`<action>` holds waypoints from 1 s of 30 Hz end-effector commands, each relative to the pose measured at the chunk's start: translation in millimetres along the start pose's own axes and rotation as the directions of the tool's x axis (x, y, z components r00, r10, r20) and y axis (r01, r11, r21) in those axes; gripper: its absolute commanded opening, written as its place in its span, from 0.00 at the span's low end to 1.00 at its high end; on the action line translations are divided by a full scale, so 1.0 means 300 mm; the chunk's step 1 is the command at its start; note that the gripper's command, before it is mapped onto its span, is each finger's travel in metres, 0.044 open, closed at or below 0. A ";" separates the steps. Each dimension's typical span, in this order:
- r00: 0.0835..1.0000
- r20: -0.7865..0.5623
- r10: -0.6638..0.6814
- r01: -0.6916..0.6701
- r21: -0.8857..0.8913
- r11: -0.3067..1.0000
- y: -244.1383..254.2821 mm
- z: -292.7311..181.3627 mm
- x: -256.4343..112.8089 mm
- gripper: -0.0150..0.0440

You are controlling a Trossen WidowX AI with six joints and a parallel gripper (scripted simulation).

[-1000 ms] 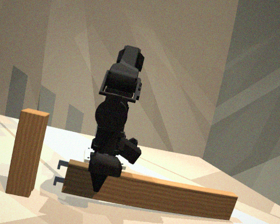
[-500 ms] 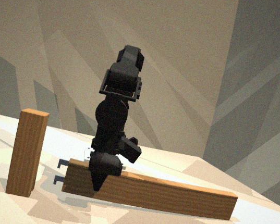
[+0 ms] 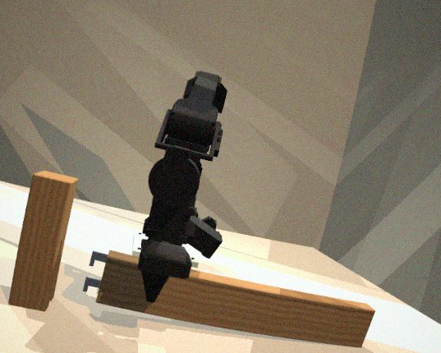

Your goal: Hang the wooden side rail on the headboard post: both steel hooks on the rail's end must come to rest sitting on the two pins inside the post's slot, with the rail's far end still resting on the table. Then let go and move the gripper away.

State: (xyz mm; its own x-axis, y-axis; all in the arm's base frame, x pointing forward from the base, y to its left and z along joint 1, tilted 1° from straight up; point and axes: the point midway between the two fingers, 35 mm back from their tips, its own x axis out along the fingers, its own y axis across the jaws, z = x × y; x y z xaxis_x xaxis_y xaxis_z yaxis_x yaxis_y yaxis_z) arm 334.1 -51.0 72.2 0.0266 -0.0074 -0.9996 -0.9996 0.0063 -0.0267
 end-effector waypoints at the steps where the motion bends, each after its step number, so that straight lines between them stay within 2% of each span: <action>1: 1.000 -0.001 -0.019 0.019 0.005 1.000 -0.014 -0.004 -0.014 0.25; 30: 1.000 -0.002 -0.019 0.019 0.005 1.000 -0.024 -0.013 -0.013 0.25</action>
State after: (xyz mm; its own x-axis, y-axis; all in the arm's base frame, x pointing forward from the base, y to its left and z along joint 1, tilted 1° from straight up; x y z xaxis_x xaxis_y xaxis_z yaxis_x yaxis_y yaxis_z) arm 337.6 -53.6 72.0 0.0294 -0.0074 -0.9995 -0.9996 0.0055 -0.0294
